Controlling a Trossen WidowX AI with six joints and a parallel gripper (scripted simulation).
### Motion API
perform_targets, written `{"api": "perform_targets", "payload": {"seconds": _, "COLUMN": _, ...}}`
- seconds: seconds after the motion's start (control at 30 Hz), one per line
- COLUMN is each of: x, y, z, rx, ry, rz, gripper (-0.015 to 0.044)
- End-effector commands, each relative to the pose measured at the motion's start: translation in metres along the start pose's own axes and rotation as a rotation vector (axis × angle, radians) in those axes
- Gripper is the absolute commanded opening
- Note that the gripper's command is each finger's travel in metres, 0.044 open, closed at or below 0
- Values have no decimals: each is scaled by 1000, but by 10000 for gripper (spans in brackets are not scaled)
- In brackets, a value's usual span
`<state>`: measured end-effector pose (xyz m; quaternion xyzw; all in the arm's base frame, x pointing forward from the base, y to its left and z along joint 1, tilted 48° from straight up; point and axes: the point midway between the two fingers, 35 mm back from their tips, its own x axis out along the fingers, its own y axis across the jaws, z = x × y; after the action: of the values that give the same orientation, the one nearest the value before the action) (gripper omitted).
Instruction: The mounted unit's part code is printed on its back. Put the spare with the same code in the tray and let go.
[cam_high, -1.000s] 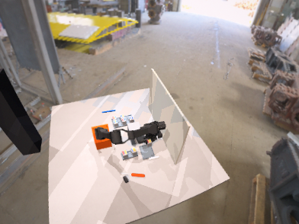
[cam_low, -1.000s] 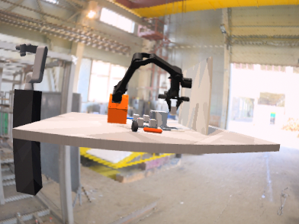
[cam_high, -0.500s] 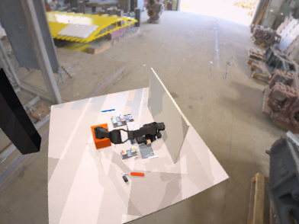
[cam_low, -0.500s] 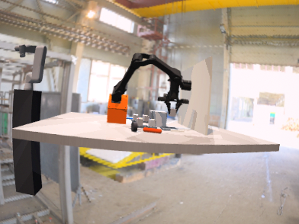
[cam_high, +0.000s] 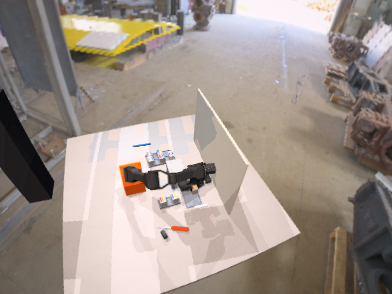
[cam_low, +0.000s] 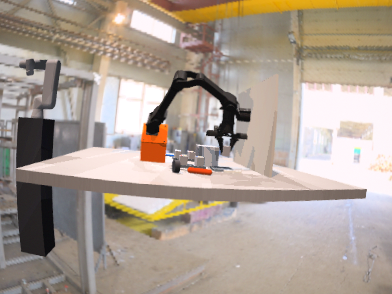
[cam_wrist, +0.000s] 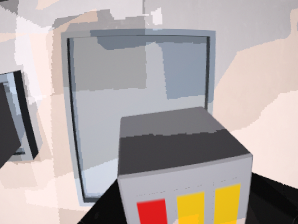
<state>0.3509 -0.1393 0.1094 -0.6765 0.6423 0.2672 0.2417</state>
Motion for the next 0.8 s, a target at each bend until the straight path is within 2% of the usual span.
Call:
{"api": "perform_targets", "payload": {"seconds": 0.0, "x": 4, "y": 0, "z": 1, "rx": -5, "ry": -3, "rz": -1, "gripper": 0}}
{"api": "perform_targets", "payload": {"seconds": 0.77, "x": 27, "y": 3, "z": 0, "rx": -5, "ry": 1, "rz": -1, "gripper": 0}}
